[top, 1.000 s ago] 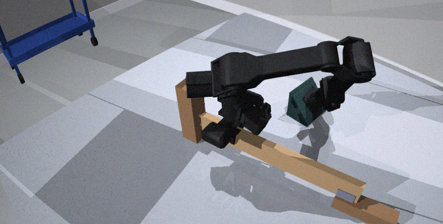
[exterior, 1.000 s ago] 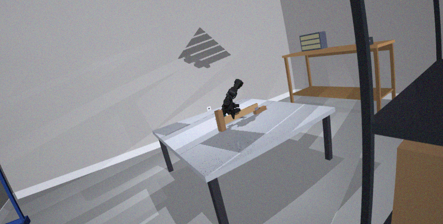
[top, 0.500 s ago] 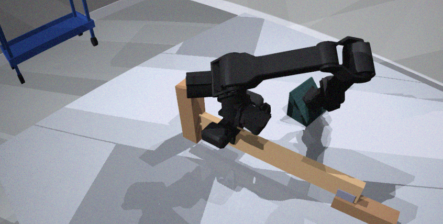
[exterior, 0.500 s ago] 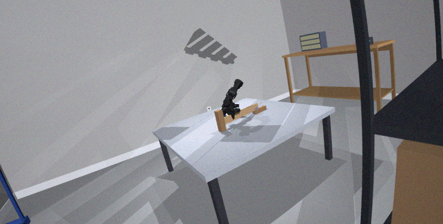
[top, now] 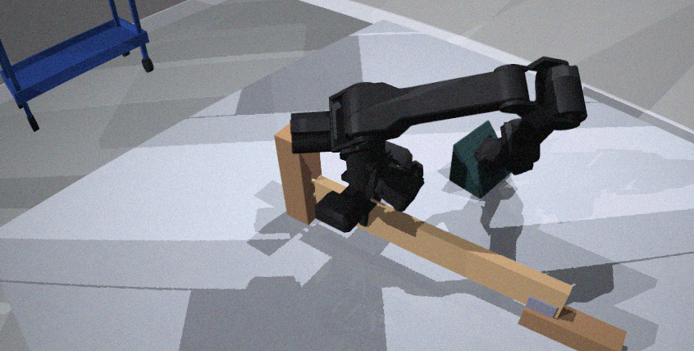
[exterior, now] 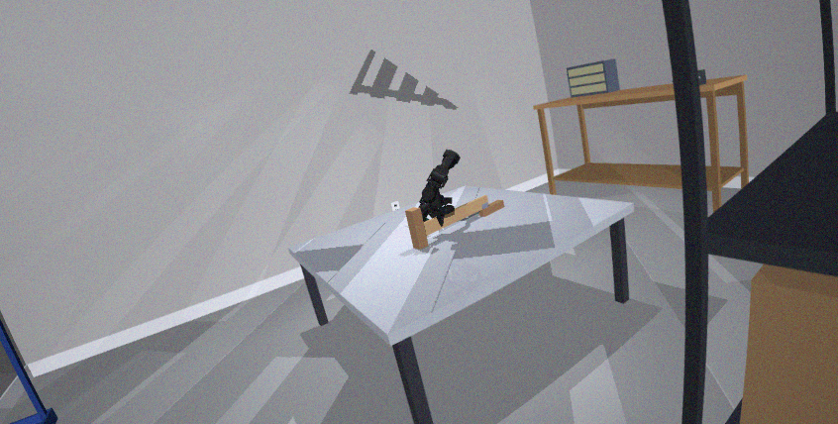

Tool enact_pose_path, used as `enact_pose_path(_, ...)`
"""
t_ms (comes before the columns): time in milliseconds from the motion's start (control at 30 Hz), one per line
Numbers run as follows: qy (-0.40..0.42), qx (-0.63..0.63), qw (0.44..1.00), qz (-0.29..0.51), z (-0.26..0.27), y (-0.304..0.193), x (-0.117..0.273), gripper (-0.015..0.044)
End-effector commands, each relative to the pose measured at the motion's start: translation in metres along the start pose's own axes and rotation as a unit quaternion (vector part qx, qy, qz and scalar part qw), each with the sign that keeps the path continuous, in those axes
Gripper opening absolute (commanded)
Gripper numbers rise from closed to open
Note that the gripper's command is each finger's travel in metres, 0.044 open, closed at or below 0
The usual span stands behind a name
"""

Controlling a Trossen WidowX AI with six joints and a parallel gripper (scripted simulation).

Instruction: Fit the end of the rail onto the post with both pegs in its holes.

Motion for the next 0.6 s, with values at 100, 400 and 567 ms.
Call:
enact_pose_path(100,-0.001,0.000,1.000,0.004,0.0022,-0.0034,0.0026,0.0000)
enact_pose_path(400,-0.001,0.000,1.000,0.004,0.0023,-0.0033,0.0040,0.0000)
enact_pose_path(567,-0.001,0.000,1.000,0.004,0.0023,-0.0033,0.0047,0.0000)
Point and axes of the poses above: the point midway between the two fingers, 35 mm back from their tips, its own x axis back along the fingers, its own z axis across the jaws, y = z × x, the point moved 7 cm from there along x, back along the fingers, and after that the axes turned 7 degrees about x, right-handed, at the moved point
